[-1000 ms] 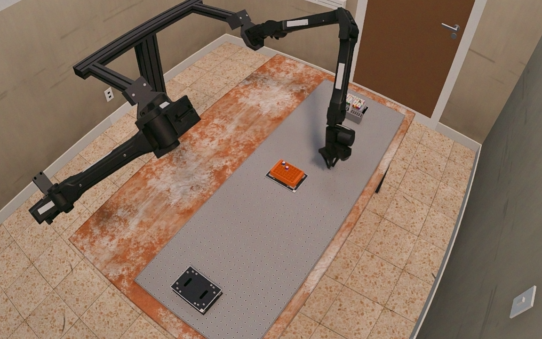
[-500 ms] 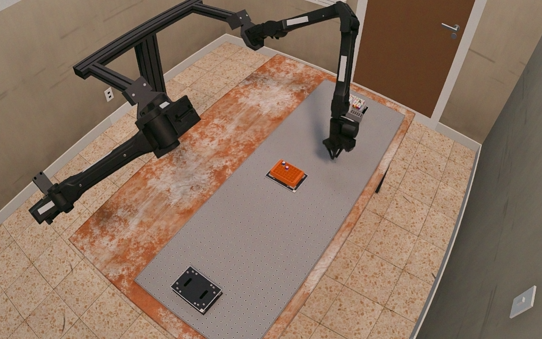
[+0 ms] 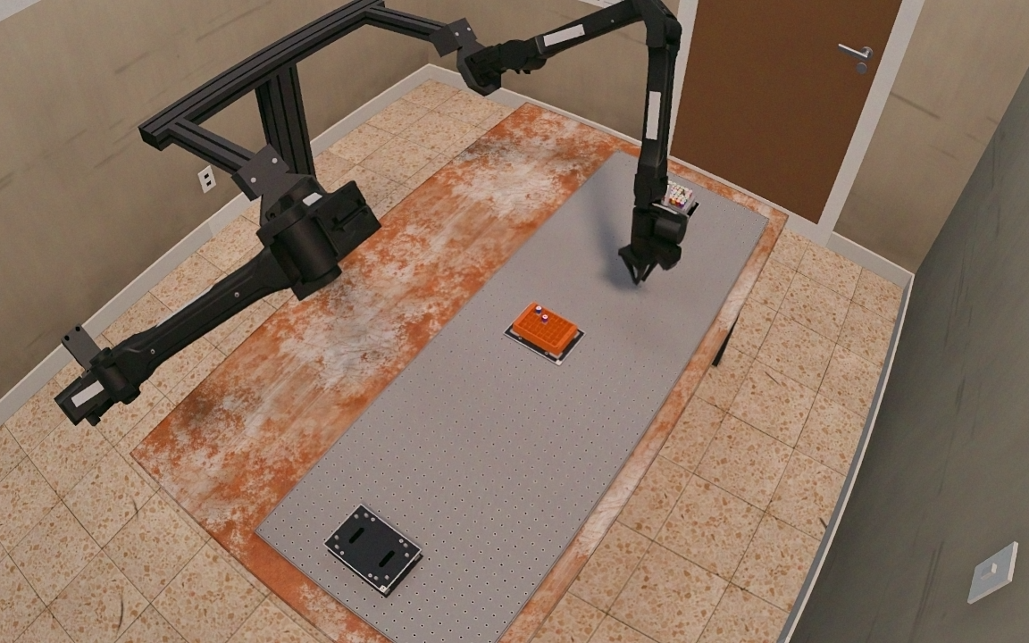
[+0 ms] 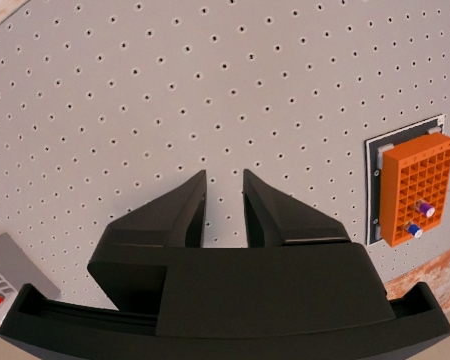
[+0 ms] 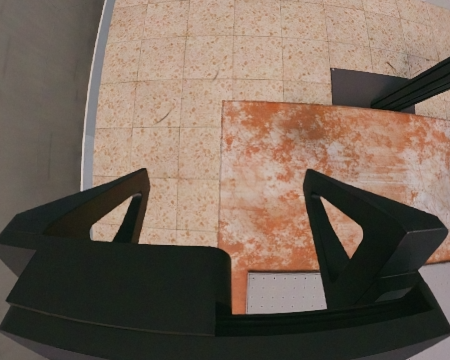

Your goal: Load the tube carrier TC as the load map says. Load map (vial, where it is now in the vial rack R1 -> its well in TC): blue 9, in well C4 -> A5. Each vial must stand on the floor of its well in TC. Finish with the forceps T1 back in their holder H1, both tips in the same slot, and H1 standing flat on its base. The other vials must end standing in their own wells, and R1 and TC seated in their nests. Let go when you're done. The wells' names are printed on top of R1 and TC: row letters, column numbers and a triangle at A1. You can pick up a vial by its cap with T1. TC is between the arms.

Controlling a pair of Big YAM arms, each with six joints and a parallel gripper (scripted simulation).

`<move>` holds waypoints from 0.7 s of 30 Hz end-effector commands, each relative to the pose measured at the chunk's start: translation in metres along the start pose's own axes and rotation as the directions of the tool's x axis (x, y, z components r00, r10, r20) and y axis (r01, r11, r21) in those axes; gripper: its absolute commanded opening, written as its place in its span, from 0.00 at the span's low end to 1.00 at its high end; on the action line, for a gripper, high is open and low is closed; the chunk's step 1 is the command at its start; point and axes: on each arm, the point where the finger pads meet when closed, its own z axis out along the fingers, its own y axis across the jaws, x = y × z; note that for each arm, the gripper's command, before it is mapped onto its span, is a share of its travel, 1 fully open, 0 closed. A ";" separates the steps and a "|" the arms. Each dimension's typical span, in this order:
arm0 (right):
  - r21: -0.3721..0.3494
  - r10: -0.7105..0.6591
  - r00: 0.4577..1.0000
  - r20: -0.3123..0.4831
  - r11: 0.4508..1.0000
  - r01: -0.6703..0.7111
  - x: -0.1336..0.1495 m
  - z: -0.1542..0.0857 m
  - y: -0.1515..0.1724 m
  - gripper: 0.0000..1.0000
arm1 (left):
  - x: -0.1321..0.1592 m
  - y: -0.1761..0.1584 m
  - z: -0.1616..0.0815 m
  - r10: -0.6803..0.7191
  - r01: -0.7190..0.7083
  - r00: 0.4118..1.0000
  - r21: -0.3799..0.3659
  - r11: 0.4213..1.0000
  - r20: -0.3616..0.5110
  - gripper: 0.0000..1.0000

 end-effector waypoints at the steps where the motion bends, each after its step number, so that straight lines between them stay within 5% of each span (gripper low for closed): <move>1: -0.020 0.000 1.000 0.002 1.000 0.001 -0.001 -0.006 0.009 1.00 | 0.001 0.018 -0.017 -0.029 0.029 1.000 -0.007 1.000 0.005 0.24; 21: -0.020 0.000 1.000 0.002 1.000 0.001 -0.001 -0.006 0.009 1.00 | 0.038 0.059 -0.048 -0.044 0.044 0.999 -0.021 0.999 -0.016 0.24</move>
